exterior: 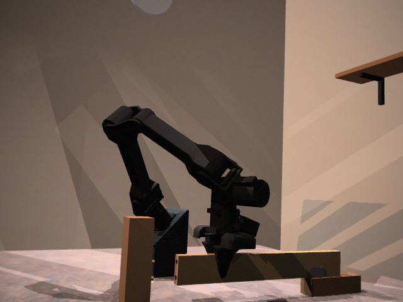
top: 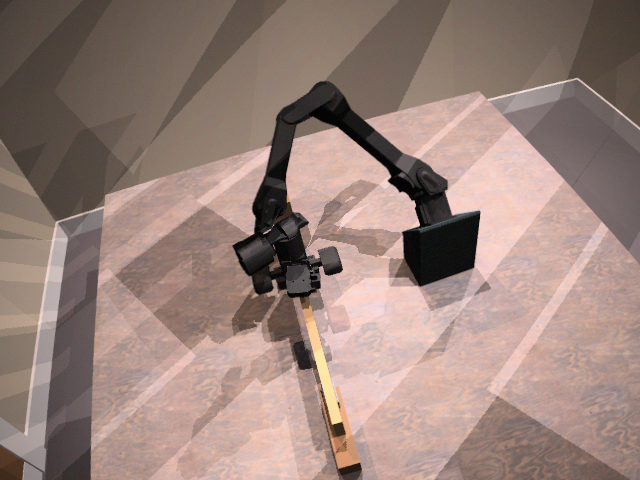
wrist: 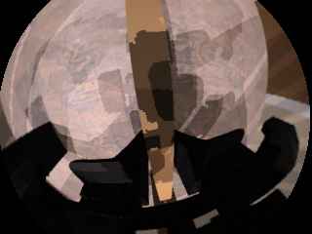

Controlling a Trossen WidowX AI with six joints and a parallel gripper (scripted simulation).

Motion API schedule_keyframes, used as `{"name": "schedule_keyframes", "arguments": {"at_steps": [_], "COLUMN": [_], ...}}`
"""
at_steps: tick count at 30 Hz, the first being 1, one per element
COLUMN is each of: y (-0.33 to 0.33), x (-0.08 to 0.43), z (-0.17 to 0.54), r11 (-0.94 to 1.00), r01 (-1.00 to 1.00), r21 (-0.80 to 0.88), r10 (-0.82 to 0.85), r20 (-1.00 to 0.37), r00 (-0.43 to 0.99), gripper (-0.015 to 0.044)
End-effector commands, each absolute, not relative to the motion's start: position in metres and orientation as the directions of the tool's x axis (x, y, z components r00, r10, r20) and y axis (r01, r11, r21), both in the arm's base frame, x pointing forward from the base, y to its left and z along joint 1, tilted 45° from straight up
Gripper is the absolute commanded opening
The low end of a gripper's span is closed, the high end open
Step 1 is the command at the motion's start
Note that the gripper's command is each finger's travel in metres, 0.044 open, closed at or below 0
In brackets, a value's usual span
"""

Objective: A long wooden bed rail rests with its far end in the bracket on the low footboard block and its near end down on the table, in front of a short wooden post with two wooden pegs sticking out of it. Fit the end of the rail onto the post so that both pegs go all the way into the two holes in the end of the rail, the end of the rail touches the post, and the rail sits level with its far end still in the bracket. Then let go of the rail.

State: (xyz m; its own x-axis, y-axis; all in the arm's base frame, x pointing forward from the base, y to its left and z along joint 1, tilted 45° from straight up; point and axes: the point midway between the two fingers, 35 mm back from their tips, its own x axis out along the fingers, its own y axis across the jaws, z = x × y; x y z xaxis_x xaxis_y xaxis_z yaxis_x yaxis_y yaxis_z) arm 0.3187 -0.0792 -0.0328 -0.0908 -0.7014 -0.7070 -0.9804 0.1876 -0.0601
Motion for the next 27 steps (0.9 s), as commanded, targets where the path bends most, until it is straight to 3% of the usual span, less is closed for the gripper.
{"name": "schedule_keyframes", "arguments": {"at_steps": [1, 27], "y": [-0.0768, -0.075], "x": [0.3201, 0.3206], "z": [-0.0317, -0.0328], "r11": [0.181, 0.181], "r01": [-0.981, -0.981], "r21": [-0.063, -0.063], "r10": [-0.701, -0.701], "r20": [-0.708, -0.708], "r00": [-0.084, -0.084], "gripper": [0.0, 0.0]}}
